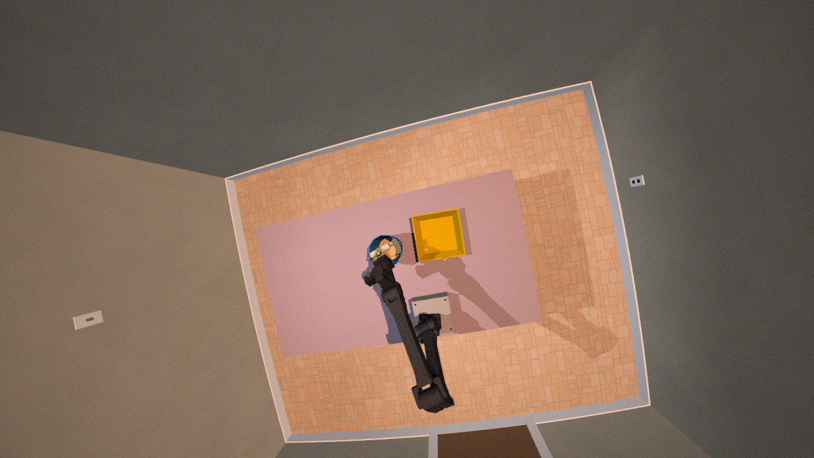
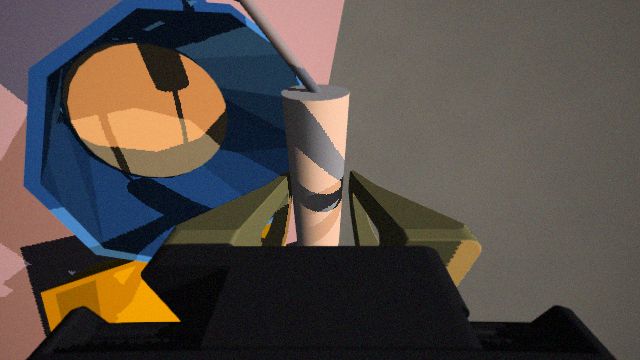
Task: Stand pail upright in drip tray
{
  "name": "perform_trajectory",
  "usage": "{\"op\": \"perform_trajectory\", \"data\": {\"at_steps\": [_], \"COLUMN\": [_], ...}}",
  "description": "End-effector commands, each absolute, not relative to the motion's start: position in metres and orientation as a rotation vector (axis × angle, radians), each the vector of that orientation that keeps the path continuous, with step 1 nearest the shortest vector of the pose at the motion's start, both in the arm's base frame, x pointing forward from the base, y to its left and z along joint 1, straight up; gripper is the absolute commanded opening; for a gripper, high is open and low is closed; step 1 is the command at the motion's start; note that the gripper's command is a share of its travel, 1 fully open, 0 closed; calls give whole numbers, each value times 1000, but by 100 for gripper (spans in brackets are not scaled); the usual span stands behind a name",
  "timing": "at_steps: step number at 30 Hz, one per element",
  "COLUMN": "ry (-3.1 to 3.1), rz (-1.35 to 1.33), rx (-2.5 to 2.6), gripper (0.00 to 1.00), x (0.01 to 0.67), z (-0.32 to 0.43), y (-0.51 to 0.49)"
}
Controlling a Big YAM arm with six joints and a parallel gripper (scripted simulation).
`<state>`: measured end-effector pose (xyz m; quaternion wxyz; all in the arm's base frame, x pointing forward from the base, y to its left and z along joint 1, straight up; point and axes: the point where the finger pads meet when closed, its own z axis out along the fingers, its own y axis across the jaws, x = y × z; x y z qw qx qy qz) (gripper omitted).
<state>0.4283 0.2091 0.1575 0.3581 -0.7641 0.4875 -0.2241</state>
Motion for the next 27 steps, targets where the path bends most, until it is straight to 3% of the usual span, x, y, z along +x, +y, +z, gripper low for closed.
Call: {"op": "perform_trajectory", "data": {"at_steps": [1,27], "ry": [1232,1232], "rz": [-603,-603], "rx": [-1919,-1919], "gripper": [38,38], "x": [442,440], "z": [185,185], "y": [215,214]}}
